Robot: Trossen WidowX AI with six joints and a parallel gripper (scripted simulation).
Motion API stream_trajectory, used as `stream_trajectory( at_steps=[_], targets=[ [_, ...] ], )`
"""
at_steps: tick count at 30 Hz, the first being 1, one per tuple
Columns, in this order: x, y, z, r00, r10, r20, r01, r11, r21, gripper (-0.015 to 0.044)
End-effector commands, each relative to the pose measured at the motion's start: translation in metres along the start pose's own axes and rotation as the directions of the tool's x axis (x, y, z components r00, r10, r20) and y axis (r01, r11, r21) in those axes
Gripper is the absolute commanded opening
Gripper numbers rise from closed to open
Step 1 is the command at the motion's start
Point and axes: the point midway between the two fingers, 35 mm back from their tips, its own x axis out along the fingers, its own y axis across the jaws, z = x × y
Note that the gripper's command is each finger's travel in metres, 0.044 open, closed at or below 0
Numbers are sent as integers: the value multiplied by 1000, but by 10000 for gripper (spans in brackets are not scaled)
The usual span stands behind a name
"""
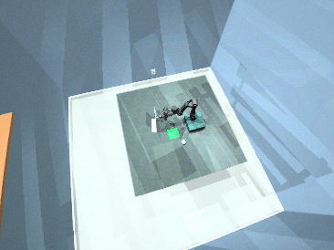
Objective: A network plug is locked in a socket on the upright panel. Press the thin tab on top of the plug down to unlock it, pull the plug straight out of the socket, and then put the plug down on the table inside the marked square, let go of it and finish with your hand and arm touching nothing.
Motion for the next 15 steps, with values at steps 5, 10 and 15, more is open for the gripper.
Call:
stream_trajectory(
  at_steps=[5, 10, 15],
  targets=[
    [13, 0, 4, 1000, 2, 3, -2, 1000, 4, 156],
    [13, 0, 4, 1000, 2, 3, -2, 1000, 4, 97],
    [13, 0, 4, 1000, 2, 3, -2, 1000, 4, 64]
  ],
)
